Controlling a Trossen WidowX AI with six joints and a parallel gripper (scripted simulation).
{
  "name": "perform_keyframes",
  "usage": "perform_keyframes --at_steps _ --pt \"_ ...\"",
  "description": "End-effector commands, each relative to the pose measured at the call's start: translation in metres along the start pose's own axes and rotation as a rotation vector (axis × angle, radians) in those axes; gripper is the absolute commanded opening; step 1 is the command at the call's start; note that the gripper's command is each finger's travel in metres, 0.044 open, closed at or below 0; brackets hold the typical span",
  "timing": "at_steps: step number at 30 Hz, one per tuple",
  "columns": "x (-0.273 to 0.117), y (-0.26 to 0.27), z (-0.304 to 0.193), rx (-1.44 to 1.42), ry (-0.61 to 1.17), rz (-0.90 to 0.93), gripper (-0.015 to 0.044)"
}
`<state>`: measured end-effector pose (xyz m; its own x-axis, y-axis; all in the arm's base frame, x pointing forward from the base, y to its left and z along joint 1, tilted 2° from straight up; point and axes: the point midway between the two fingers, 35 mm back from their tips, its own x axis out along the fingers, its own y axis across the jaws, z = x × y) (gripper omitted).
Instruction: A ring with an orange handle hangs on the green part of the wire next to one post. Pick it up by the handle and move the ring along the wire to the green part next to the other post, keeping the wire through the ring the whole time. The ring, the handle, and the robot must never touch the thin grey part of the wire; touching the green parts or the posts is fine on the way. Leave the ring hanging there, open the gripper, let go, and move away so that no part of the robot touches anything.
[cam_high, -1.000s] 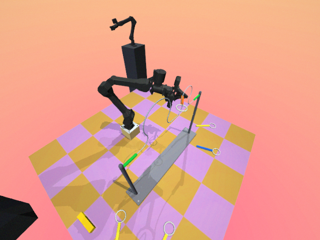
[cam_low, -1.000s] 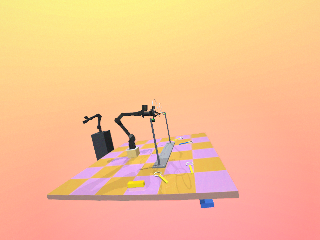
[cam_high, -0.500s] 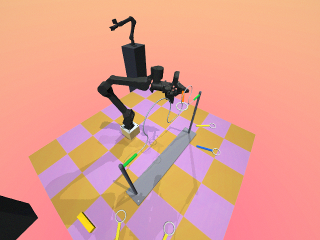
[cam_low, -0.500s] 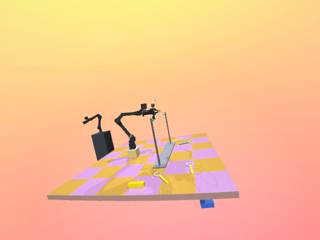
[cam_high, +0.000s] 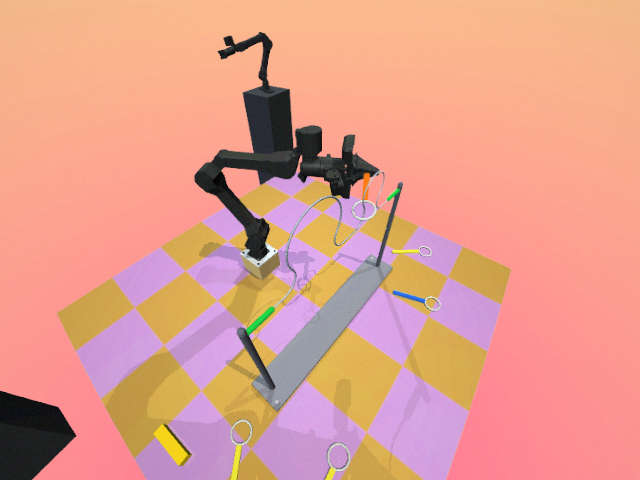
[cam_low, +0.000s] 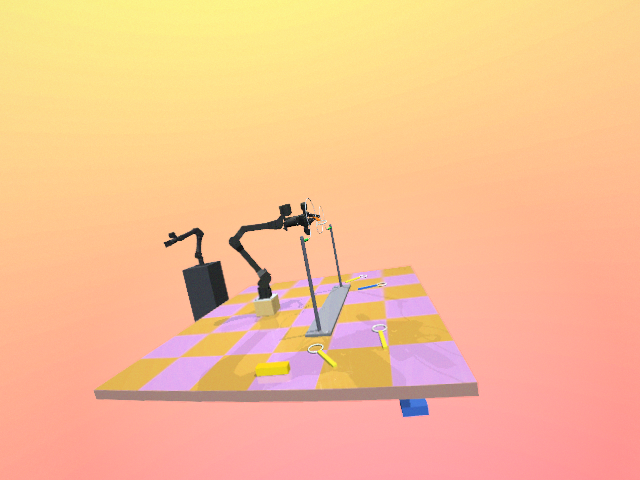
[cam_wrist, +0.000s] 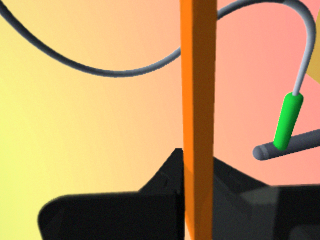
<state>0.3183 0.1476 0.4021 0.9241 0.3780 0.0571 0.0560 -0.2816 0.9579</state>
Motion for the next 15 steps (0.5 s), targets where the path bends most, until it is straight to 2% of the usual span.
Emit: perform_keyframes --at_steps 1,15 --pt "-0.002 0.013 -0.002 0.042 0.013 0.032 -0.015" --pt "-0.005 0.025 0.001 0.047 0.014 0.035 -0.015"
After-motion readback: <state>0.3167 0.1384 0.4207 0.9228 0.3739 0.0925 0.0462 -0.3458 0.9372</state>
